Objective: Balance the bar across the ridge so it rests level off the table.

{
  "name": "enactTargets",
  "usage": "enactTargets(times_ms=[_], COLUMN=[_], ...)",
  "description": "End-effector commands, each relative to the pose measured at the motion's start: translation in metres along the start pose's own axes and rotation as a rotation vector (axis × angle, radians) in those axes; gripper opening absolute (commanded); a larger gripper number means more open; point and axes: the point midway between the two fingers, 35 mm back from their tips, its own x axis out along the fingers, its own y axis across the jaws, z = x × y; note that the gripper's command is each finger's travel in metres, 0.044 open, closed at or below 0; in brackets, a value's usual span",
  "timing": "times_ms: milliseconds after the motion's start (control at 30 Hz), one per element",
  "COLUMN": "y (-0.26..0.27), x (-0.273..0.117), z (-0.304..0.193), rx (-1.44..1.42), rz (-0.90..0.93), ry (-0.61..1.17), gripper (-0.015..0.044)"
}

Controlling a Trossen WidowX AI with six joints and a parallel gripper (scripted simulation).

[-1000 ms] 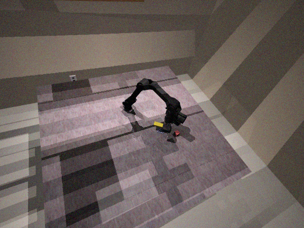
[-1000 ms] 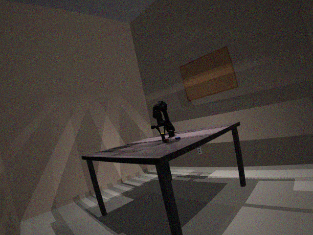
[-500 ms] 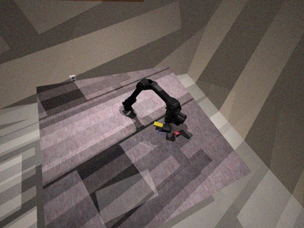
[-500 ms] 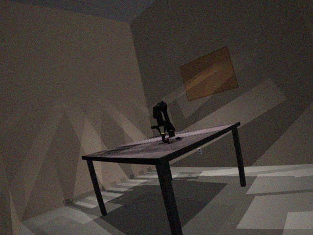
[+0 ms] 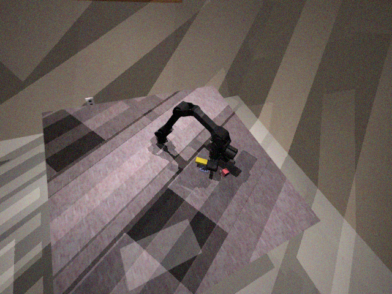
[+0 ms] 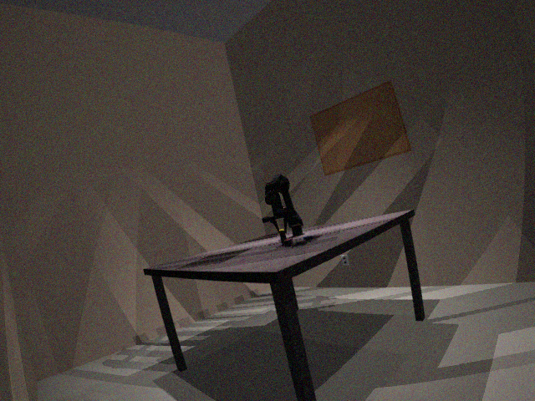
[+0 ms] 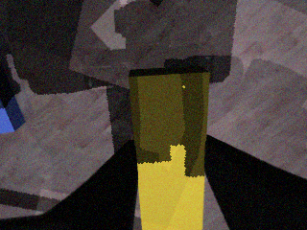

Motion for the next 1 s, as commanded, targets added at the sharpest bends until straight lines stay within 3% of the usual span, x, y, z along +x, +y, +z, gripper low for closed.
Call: enactTargets(times_ms=[0, 33, 267, 967], y=[0.0000, 0.0000, 0.0000, 0.0000], x=[0.0000, 0.0000, 0.0000, 0.0000], z=[0.0000, 0.0000, 0.0000, 0.0000], rx=[0.000, 0.000, 0.000, 0.000], rz=[0.000, 0.000, 0.000, 0.000], ry=[0.000, 0.000, 0.000, 0.000], gripper=[0.0000, 0.0000, 0.0167, 0.0169])
